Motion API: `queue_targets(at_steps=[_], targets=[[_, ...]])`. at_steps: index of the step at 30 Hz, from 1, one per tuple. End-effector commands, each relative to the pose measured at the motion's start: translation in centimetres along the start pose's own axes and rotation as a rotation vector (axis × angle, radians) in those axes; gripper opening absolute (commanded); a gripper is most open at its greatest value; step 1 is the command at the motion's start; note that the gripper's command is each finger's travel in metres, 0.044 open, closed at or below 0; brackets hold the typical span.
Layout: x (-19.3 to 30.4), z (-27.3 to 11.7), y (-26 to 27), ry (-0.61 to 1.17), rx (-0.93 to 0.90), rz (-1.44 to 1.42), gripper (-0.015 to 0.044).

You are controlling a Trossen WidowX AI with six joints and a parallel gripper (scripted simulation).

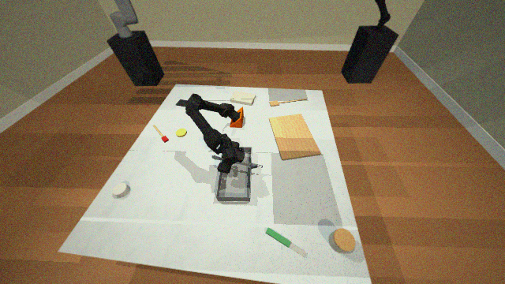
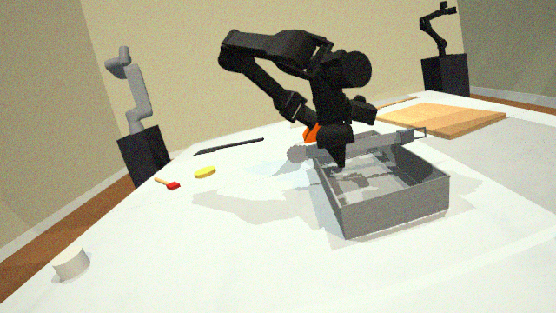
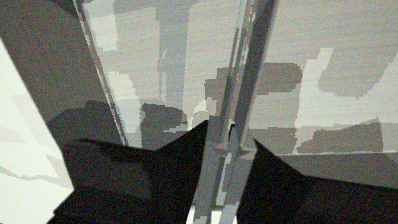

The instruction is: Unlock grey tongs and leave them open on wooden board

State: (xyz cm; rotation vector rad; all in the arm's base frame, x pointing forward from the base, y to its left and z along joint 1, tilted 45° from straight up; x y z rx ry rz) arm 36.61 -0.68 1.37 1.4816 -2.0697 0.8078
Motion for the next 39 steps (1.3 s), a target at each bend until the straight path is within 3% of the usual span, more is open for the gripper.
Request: queue_targets(at_steps=[1,3,10,16,27,39], targets=[[0.0,0.0,0.0,-0.001,-0.001,0.001,0.0032],[0.0,0.0,0.0,-0.001,-0.001,0.001,0.0018],[0.0,-0.8,0.0,-0.001,-0.001,-0.001,-0.0150],[-0.1,-5.0,0.0,0.003,-0.001,-0.008,-0.0150],[-0.2,-4.7,0.1,0.009,0.000,-0.012,-0.0150],[-7.5,-5.5,2.2,-0.015,0.004,0.164,-0.0150]])
Point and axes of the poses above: the point midway between the two fingers, 35 mm back from their tips, its own z axis out along the fingers, its own y axis across the jaws, x = y × z, the point moved 1 cm from there along -z, back along the fingers, and after that the axes turned 4 degrees about z, right-handed, at the moved point
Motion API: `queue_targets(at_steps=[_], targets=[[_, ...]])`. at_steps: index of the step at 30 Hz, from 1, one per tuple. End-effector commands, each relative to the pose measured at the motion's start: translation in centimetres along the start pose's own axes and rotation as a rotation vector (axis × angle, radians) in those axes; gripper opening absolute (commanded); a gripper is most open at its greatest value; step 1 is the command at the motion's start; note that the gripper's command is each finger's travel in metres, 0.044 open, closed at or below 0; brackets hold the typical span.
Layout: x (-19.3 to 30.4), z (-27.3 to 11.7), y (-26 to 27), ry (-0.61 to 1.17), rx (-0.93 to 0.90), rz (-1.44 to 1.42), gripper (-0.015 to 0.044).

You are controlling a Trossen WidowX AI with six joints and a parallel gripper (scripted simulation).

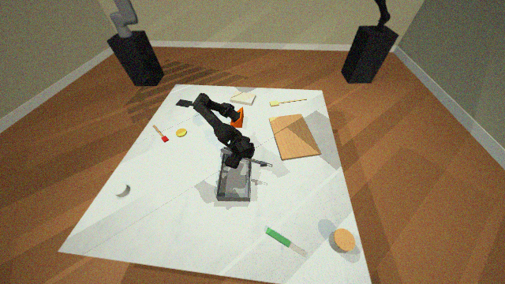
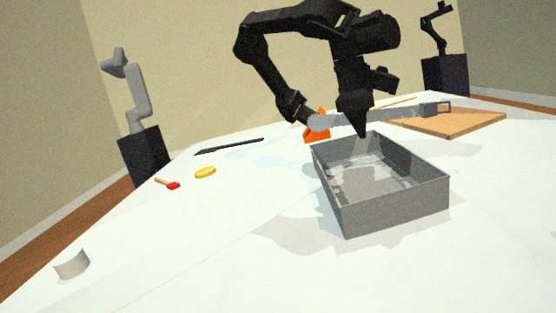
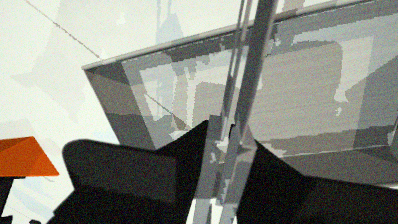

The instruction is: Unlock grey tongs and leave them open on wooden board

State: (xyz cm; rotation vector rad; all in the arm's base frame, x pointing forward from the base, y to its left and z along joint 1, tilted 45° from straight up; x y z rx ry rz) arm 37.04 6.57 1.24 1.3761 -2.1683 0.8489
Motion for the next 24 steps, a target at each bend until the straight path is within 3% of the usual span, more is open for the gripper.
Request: queue_targets(at_steps=[1,24], targets=[[-2.9,-0.6,1.4,-0.016,0.003,0.070,-0.0150],[-14.7,-0.3,11.9,-0.008,-0.006,0.467,-0.0150]])
Point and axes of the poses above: the point midway between the two fingers, 35 mm back from their tips, its own z axis out along the fingers, its own y axis across the jaws, x = y × z, the point moved 1 cm from there along -z, back along the fingers, and after that the axes turned 4 degrees about z, right-handed, at the moved point
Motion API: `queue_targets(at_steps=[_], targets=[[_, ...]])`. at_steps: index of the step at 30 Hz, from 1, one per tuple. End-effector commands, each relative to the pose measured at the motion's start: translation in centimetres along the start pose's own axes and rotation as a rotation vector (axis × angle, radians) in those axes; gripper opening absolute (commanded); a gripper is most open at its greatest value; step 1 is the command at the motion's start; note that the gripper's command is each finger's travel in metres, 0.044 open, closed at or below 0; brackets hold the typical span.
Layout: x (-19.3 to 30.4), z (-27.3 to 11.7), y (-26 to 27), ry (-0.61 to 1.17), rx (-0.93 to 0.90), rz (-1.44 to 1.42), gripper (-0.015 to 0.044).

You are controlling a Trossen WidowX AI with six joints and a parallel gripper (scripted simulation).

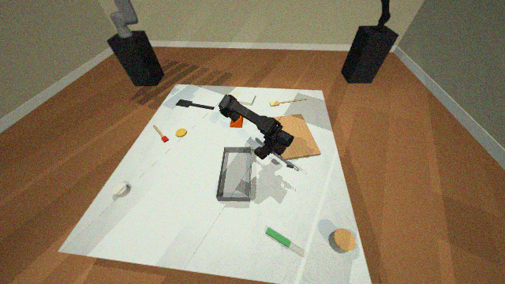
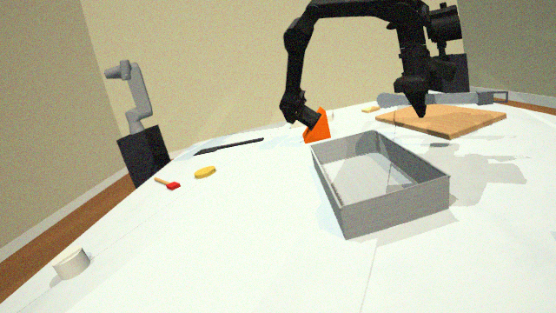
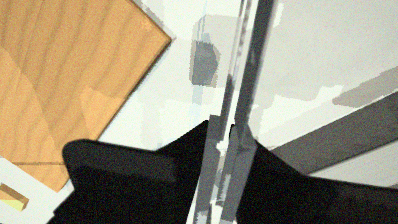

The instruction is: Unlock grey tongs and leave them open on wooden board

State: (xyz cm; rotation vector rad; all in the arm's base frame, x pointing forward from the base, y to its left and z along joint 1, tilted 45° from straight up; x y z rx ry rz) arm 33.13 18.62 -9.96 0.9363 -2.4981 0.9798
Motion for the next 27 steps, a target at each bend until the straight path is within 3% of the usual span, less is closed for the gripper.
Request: queue_targets(at_steps=[1,11,27], targets=[[-0.6,-0.1,2.0,-0.004,-0.001,0.058,-0.0150],[-0.8,-0.4,3.4,-0.013,-0.003,0.088,-0.0150],[-0.5,-1.6,16.4,-0.081,-0.038,0.369,-0.0150]])
Point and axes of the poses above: the point midway between the two fingers, 35 mm back from their tips, its own z axis out along the fingers, its own y axis across the jaws, x = y × z, the point moved 1 cm from there along -z, back along the fingers, and after that the axes turned 4 degrees about z, right-handed, at the moved point
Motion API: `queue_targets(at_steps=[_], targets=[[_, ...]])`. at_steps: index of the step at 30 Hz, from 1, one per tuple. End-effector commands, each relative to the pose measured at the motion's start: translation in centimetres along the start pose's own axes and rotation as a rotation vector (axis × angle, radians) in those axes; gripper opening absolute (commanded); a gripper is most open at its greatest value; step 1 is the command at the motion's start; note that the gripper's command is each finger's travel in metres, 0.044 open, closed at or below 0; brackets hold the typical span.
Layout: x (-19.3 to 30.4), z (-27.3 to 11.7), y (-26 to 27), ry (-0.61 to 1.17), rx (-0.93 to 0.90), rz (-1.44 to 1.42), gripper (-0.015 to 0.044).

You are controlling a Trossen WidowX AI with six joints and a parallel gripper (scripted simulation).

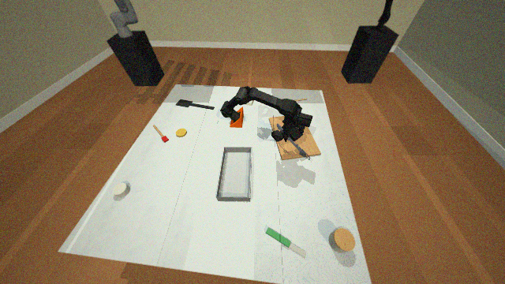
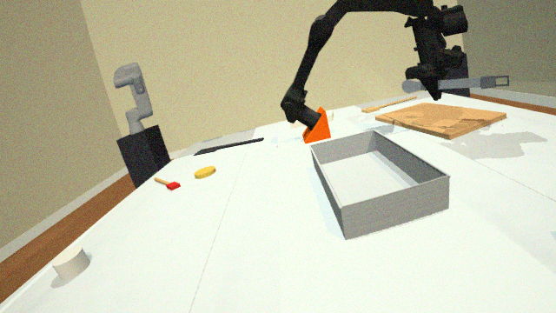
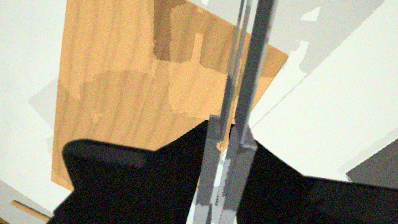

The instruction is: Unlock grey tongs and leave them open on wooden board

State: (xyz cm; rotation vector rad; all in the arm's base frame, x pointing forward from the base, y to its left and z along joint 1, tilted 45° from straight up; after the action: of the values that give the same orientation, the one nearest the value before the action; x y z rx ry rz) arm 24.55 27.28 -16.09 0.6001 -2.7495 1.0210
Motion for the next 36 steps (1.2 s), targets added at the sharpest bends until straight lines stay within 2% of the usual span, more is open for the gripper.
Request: queue_targets(at_steps=[1,15,27,31,36], targets=[[1.3,-0.4,3.4,-0.022,-0.020,0.087,-0.0150],[7.6,0.4,12.6,-0.044,-0.047,0.345,-0.0150],[8.1,0.6,13.1,-0.051,-0.046,0.360,-0.0150],[8.2,0.5,13.2,-0.133,-0.017,0.354,-0.0150],[8.4,0.1,13.3,-0.339,0.045,0.338,-0.0150]])
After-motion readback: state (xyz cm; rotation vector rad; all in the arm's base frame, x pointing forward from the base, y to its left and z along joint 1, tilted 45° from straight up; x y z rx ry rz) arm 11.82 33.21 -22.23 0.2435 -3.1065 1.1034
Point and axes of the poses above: the point midway between the two fingers, 35 mm back from their tips, its own z axis out along the fingers, its own y axis across the jaws, x = y × z, the point moved 1 cm from there along -z, back along the fingers, and after that the axes turned 4 degrees about z, right-handed, at the moved point
